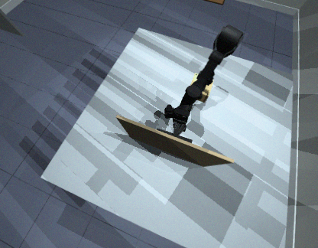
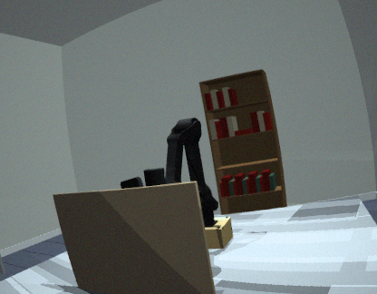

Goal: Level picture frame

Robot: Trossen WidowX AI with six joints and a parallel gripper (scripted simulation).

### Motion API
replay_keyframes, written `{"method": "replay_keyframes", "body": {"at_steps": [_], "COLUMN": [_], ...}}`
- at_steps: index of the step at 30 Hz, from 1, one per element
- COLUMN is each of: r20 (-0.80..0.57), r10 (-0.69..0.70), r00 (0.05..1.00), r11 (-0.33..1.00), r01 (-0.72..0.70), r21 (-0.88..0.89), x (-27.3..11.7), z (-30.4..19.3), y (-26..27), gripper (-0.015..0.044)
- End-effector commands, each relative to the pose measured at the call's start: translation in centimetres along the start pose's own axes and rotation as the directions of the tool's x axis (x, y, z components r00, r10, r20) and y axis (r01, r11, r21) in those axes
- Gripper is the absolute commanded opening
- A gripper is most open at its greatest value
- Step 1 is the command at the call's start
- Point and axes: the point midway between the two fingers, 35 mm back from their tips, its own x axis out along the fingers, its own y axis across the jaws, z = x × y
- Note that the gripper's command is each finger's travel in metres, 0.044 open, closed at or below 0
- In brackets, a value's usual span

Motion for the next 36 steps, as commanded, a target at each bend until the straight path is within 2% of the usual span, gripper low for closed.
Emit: {"method": "replay_keyframes", "body": {"at_steps": [1, 36], "r20": [-0.005, -0.005], "r10": [0.020, 0.020], "r00": [1.000, 1.000], "r11": [1.000, 1.000], "r01": [-0.020, -0.021], "r21": [-0.009, -0.009], "x": [0.09, 0.09], "z": [-0.12, -0.41], "y": [0.53, 0.54], "gripper": [0.0000, 0.0000]}}
